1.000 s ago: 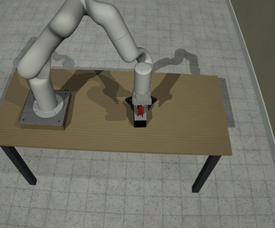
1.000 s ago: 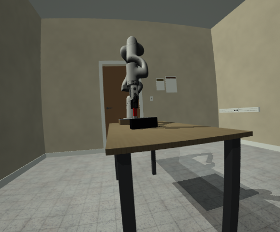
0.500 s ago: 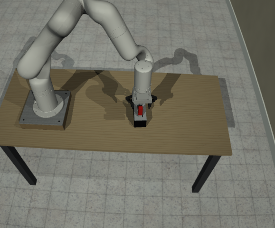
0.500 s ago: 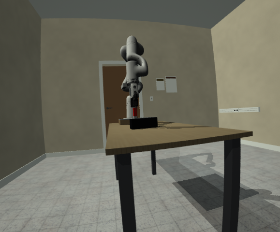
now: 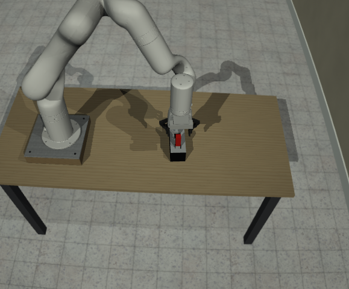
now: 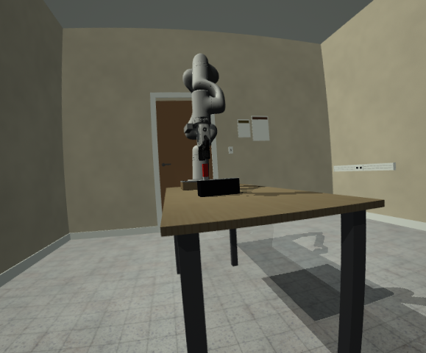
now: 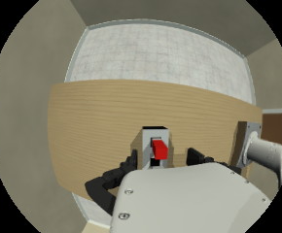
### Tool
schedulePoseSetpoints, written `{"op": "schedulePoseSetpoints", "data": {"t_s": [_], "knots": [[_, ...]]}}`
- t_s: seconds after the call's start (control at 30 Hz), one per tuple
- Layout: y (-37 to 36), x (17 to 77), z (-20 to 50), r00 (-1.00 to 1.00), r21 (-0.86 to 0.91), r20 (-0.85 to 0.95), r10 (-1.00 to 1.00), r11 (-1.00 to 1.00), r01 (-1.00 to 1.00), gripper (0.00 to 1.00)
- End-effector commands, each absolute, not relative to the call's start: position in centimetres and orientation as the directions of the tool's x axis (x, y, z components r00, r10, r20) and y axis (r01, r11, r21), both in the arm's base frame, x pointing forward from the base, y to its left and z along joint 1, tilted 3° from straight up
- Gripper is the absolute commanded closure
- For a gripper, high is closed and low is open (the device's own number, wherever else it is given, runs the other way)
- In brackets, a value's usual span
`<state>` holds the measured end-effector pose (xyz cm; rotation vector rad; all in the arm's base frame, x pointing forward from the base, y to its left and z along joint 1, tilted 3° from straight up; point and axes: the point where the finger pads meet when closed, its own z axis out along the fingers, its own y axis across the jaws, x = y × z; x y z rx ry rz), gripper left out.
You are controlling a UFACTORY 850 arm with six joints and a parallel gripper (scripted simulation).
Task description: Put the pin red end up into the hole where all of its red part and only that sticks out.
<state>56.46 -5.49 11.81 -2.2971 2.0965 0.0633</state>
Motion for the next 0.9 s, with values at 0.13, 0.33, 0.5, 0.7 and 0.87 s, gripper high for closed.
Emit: {"op": "schedulePoseSetpoints", "data": {"t_s": [0.13,0.33,0.5,0.7,0.87], "knots": [[-5.5,56.5,11.9,0.091,0.002,-0.05,-0.995,-0.091,-0.996,0.0],[-5.8,56.6,16.9,0.091,0.003,-0.051,-0.995,-0.091,-0.996,0.0],[-5.8,56.6,16.9,0.091,0.003,-0.051,-0.995,-0.091,-0.996,0.0],[-5.8,56.6,16.9,0.091,0.003,-0.051,-0.995,-0.091,-0.996,0.0],[-5.8,56.6,16.8,0.091,0.003,-0.051,-0.995,-0.091,-0.996,0.0]]}}
